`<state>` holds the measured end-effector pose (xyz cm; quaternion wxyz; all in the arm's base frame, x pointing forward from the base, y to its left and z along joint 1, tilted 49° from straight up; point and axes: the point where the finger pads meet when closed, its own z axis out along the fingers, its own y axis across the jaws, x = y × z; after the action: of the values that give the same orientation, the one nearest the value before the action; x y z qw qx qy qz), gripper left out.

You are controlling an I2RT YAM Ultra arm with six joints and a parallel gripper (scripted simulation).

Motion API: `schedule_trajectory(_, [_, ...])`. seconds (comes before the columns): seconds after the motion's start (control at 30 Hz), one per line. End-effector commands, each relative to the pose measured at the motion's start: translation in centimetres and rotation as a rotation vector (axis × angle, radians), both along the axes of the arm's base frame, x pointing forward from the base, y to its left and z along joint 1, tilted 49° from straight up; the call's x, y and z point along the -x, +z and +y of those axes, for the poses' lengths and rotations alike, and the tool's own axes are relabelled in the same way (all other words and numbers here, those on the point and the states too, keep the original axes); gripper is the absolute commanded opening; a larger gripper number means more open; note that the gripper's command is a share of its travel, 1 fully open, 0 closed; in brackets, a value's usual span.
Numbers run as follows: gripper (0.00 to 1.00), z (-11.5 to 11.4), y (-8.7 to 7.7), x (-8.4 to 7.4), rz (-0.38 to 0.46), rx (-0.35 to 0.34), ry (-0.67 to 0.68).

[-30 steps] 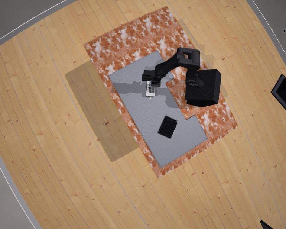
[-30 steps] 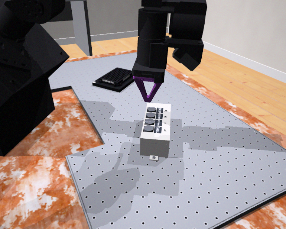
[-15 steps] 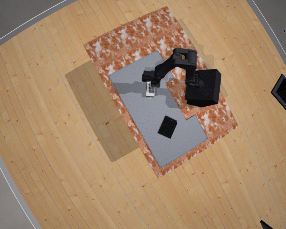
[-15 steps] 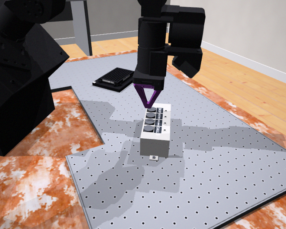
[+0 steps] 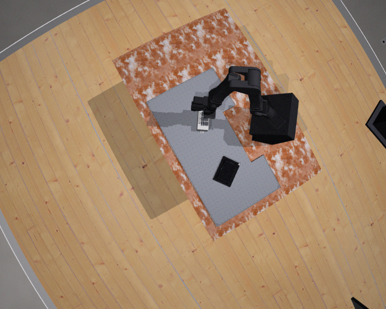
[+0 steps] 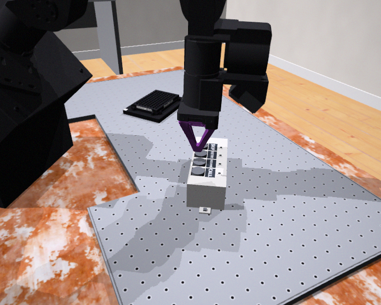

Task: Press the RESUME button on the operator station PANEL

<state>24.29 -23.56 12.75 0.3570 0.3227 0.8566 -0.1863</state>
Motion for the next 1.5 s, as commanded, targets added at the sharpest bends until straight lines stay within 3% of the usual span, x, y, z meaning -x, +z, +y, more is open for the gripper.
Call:
schedule_trajectory(0.0, [0.0, -0.7, -0.3, -0.2, -0.01, 0.009, -0.003])
schedule_trajectory(0.37, [0.0, -1.2, -1.6, -0.6, -0.002, 0.001, -0.005])
schedule_trajectory(0.5, [0.0, -1.3, -0.4, -0.9, -0.027, 0.025, -0.002])
schedule_trajectory(1.47, [0.0, -1.7, -1.3, -1.1, -0.014, 0.012, -0.005])
